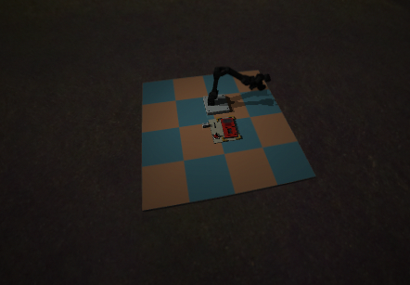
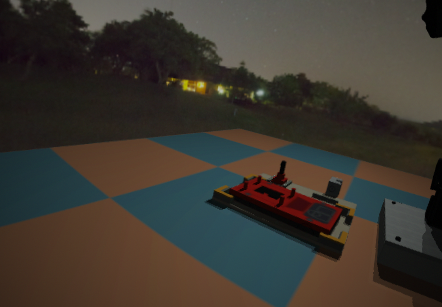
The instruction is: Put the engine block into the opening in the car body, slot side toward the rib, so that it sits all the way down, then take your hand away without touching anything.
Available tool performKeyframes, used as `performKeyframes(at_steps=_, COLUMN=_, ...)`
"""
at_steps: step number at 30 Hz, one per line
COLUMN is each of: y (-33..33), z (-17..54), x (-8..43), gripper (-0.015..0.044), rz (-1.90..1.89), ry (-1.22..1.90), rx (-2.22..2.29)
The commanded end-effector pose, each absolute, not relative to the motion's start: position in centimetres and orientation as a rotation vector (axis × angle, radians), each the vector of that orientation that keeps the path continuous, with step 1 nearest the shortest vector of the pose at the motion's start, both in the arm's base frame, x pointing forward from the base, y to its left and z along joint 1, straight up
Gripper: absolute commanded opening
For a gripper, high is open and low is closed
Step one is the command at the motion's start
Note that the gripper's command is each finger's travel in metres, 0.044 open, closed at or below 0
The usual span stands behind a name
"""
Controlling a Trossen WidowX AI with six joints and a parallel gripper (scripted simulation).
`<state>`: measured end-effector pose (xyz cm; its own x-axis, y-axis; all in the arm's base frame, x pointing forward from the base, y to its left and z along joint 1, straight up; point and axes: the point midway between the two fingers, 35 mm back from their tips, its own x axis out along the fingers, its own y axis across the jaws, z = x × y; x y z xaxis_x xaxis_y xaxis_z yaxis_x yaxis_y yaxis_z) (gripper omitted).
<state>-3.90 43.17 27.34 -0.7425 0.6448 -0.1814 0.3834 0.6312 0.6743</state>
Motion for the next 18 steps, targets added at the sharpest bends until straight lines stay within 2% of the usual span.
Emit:
performKeyframes(at_steps=1, y=43.3, z=26.3, x=-0.9, gripper=0.044, rz=0.74, ry=2.407, rx=0.918)
performKeyframes(at_steps=18, y=40.5, z=23.0, x=11.5, gripper=0.044, rz=0.254, ry=2.2, rx=1.308)
